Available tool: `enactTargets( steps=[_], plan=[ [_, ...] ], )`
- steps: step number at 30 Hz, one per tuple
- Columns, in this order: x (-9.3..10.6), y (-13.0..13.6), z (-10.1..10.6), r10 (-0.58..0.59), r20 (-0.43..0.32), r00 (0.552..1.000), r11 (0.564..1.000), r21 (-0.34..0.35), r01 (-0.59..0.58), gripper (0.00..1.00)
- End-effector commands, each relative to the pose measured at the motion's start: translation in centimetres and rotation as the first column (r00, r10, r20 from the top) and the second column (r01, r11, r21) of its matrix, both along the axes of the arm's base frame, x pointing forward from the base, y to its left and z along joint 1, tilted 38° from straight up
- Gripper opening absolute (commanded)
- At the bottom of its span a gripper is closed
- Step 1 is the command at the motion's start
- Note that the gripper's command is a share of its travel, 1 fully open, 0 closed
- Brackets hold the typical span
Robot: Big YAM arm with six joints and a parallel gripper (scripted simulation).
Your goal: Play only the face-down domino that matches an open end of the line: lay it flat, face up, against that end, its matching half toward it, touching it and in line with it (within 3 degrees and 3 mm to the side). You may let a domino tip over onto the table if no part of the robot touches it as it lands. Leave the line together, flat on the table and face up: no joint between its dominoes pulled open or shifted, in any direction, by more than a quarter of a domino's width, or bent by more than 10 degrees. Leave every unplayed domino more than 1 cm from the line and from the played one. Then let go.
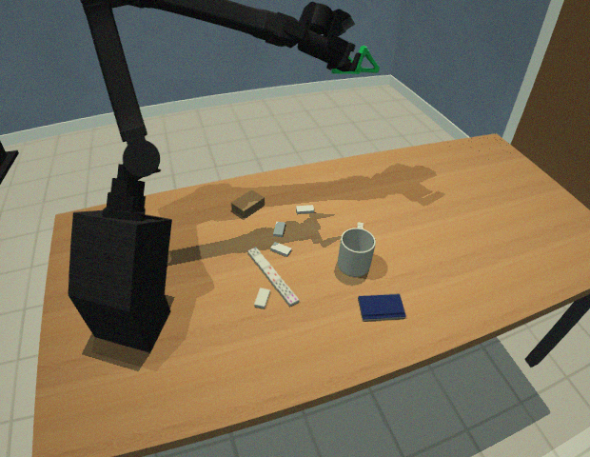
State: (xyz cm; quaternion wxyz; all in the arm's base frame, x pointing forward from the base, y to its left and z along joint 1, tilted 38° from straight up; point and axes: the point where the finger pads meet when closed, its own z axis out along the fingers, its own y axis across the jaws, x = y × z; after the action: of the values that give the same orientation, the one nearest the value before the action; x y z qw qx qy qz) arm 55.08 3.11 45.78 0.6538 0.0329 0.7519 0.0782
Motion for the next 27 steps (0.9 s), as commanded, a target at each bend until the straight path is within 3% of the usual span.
enactTargets(
  steps=[1, 7, 14, 15, 24, 27],
  plan=[
    [-0.3, -0.5, 2.1, -0.008, 0.042, 0.999, 1.0, 0.0, 0.008, 1.0],
    [-0.5, -1.0, 4.1, -0.015, 0.082, 0.997, 1.0, -0.003, 0.015, 1.0],
    [-0.5, -1.0, 4.1, -0.015, 0.082, 0.997, 1.0, -0.003, 0.015, 1.0],
    [-0.5, -0.5, 0.9, -0.01, 0.024, 1.0, 1.0, -0.015, 0.011, 1.0],
    [-3.3, -3.3, 4.0, -0.07, 0.155, 0.985, 0.985, -0.143, 0.093, 1.0],
    [-3.3, -3.3, 4.0, -0.07, 0.155, 0.985, 0.985, -0.143, 0.093, 1.0]
  ],
)
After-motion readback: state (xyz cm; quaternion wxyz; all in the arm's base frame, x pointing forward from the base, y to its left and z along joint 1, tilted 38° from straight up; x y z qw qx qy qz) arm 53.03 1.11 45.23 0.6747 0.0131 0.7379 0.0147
